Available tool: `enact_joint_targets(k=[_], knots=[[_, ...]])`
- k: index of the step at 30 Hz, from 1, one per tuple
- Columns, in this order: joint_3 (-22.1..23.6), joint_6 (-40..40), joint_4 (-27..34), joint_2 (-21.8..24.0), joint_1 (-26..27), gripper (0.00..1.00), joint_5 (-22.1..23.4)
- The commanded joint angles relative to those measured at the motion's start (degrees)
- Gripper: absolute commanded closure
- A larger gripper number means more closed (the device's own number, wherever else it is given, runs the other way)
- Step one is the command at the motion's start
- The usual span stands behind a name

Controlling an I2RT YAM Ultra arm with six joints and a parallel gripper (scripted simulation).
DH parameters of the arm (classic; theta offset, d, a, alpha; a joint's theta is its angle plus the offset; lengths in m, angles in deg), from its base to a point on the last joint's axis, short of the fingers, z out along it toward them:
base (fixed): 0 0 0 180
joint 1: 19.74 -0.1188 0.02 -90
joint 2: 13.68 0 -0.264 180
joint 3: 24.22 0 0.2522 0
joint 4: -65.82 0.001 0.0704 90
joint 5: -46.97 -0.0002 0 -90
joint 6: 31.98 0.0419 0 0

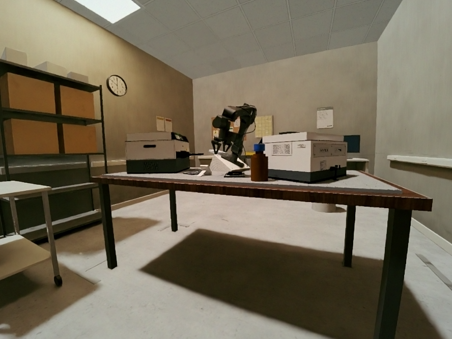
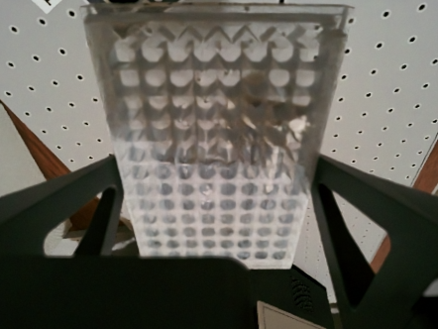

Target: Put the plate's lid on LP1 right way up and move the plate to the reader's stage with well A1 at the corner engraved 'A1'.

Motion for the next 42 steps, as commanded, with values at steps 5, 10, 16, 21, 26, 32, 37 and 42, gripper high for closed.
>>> enact_joint_targets(k=[5, 10, 16, 21, 26, 32, 37, 42], knots=[[-2.1, -0.9, -1.3, -1.3, 4.2, 0.14, 0.9], [-2.2, 0.6, -0.7, -0.6, 5.4, 0.14, 1.1], [-2.3, 1.3, -1.3, -3.4, 7.9, 0.14, 1.4], [-2.3, -0.1, -1.4, -4.4, 9.8, 0.14, 1.6], [-2.5, 1.3, -0.4, -3.1, 11.0, 0.14, 1.7], [-3.2, 0.6, 0.5, -6.6, 13.4, 0.14, 1.4], [-3.2, -1.6, 0.4, -7.3, 15.4, 0.14, 1.5], [-3.7, -1.2, 1.0, -8.1, 16.6, 0.14, 1.3]])
